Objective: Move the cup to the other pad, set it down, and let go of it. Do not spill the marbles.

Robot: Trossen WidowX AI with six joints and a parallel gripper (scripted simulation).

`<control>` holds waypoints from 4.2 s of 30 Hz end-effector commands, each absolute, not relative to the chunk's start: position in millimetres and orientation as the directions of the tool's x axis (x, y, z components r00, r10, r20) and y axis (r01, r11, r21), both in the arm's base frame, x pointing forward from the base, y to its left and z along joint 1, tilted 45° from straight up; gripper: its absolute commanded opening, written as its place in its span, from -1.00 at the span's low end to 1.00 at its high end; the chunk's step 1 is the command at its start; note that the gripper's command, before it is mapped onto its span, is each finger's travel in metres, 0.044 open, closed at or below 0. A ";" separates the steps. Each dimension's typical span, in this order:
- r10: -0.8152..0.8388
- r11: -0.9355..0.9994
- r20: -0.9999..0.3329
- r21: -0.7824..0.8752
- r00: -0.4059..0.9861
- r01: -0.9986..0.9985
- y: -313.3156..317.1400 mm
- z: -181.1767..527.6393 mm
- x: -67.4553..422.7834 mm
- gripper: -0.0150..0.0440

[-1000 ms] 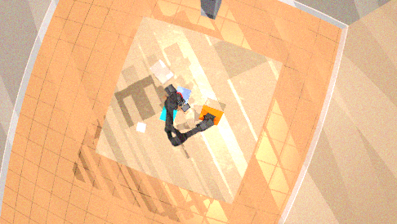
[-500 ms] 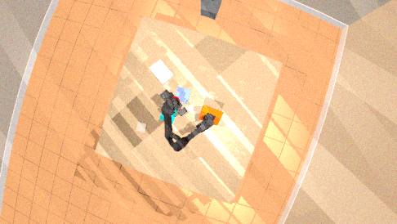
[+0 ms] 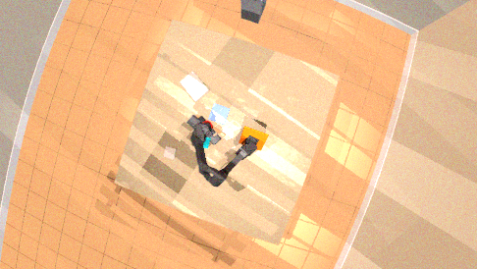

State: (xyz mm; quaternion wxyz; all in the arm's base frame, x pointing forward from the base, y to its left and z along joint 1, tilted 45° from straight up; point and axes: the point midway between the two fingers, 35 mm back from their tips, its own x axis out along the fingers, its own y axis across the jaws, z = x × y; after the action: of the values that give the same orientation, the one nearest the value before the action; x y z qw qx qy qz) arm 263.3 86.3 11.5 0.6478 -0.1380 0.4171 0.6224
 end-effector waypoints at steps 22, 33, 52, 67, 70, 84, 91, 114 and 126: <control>0.695 0.184 -0.708 0.338 -0.121 -0.923 137.2 63.8 271.1 -0.49; 0.696 0.183 -0.708 0.338 -0.121 -0.923 149.4 71.6 271.4 -0.49; 0.697 0.183 -0.707 0.338 -0.121 -0.923 168.5 52.4 268.6 -0.49; 0.697 0.183 -0.707 0.332 -0.115 -0.925 176.5 45.5 267.4 -0.49; 0.697 0.183 -0.707 0.332 -0.115 -0.925 176.5 45.5 267.4 -0.49; 0.697 0.183 -0.707 0.332 -0.115 -0.925 176.5 45.5 267.4 -0.06; 0.697 0.183 -0.708 0.332 -0.116 -0.925 174.9 47.0 267.9 -0.06; 0.695 0.184 -0.709 0.335 -0.119 -0.924 151.9 68.2 273.6 -0.06; 0.696 0.183 -0.708 0.338 -0.121 -0.923 139.8 78.7 275.7 -0.06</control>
State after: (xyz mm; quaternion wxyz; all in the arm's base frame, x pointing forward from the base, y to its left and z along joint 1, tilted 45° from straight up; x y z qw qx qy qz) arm 275.4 142.3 75.9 0.6487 -0.1371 0.4149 0.6231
